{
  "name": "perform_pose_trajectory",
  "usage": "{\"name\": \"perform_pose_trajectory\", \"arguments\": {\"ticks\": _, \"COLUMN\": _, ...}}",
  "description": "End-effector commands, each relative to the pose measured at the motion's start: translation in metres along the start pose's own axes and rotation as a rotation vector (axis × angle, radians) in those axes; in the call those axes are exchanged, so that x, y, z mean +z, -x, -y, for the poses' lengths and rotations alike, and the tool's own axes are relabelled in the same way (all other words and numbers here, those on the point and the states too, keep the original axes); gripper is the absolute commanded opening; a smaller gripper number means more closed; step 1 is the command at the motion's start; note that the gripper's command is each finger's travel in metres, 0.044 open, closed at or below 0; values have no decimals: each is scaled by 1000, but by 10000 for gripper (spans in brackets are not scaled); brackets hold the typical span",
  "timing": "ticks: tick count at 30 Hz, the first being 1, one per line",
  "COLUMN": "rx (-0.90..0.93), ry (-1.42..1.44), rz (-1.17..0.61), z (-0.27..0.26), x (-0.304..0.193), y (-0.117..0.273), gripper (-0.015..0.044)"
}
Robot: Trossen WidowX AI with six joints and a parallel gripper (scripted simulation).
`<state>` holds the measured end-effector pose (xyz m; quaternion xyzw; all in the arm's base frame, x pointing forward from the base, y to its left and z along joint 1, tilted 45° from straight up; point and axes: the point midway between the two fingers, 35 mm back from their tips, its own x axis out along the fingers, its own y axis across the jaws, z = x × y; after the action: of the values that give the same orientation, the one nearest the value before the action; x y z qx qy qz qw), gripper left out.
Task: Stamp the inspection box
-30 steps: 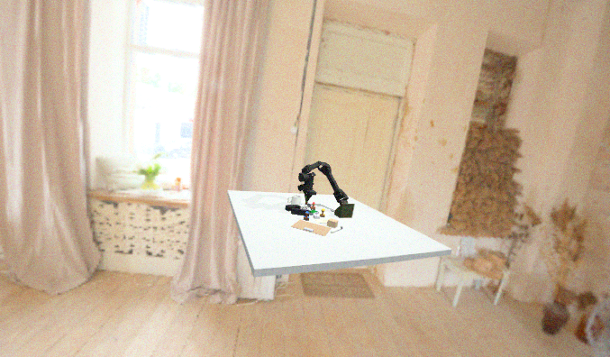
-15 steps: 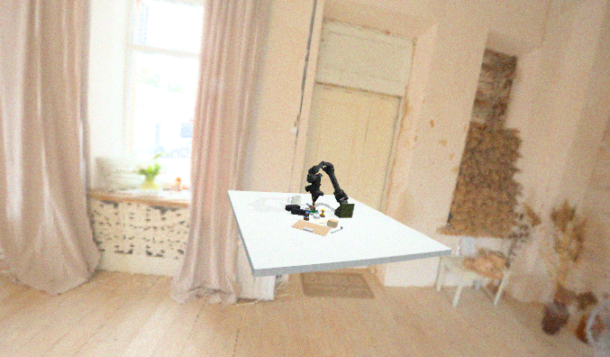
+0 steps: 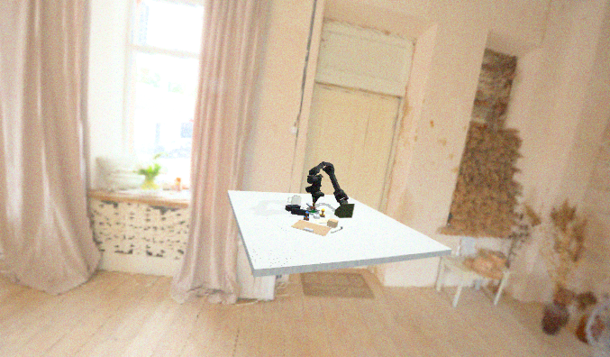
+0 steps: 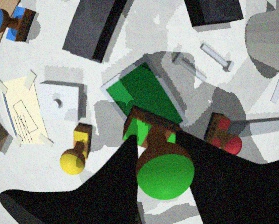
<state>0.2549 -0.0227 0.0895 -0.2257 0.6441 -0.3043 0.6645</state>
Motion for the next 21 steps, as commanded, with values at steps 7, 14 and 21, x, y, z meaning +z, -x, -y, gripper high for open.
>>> {"name": "perform_pose_trajectory", "arguments": {"ticks": 7, "rx": -2, "ry": 5, "rz": -2, "z": 0, "x": -1, "y": -8, "gripper": 0}}
{"name": "perform_pose_trajectory", "arguments": {"ticks": 14, "rx": -2, "ry": 5, "rz": -2, "z": 0, "x": -1, "y": -12, "gripper": 0}}
{"name": "perform_pose_trajectory", "arguments": {"ticks": 21, "rx": -2, "ry": 4, "rz": -2, "z": 0, "x": -1, "y": -17, "gripper": 0}}
